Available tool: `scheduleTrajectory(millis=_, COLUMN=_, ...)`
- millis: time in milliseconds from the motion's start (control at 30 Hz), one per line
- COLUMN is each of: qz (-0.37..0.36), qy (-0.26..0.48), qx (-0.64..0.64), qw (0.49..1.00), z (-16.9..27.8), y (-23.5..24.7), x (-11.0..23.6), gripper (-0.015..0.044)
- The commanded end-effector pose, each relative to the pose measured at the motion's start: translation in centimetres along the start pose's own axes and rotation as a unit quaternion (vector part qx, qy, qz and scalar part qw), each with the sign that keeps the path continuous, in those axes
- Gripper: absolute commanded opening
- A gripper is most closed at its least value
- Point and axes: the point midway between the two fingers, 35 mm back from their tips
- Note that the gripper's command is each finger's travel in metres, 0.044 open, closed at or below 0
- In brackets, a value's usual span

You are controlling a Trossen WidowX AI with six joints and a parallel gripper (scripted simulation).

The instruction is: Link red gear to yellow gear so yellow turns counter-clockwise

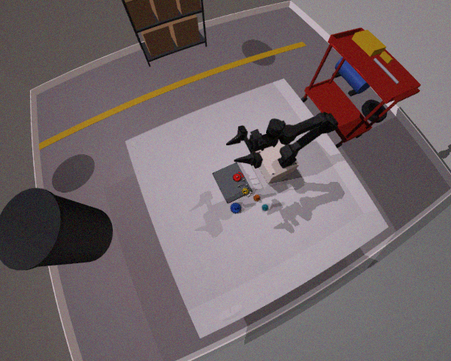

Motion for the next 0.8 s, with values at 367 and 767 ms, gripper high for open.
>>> scheduleTrajectory(millis=367, qz=-0.09, qy=0.317, qx=-0.275, qw=0.903, z=12.6, y=12.6, x=-1.9, gripper=0.044)
scheduleTrajectory(millis=767, qz=0.102, qy=0.639, qx=-0.355, qw=0.675, z=25.5, y=23.4, x=7.9, gripper=0.044)
Point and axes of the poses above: the point midway between the two fingers, 35 mm back from their tips, its own x axis back along the fingers, its own y axis across the jaws, z = x × y, and after that the axes turned 13 degrees about x, right-handed
